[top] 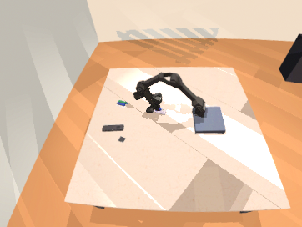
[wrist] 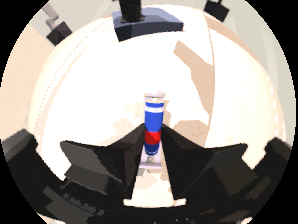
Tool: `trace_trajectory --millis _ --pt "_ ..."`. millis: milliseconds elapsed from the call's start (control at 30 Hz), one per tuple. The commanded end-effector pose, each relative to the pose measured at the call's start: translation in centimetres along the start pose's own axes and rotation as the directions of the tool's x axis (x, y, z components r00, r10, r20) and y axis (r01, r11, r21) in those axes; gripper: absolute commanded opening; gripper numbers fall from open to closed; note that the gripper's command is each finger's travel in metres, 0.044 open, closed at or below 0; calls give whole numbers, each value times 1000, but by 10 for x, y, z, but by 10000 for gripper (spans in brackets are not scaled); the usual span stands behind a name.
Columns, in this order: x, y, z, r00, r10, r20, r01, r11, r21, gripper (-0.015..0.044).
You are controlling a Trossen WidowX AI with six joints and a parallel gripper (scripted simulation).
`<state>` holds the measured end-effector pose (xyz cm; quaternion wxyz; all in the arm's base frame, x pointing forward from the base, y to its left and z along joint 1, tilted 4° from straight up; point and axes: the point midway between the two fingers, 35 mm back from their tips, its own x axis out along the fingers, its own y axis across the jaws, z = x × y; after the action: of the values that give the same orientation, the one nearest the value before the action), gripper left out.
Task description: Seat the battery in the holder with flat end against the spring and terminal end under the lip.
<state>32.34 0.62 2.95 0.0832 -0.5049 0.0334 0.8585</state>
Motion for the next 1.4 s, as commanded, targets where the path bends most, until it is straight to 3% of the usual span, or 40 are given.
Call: trace_trajectory --millis 0,1367 --pt "-3 0 -6 1000 3 -17 -3 1000 -5 59" --pt "0 0 -8 990 11 -144 -11 1000 2 59"
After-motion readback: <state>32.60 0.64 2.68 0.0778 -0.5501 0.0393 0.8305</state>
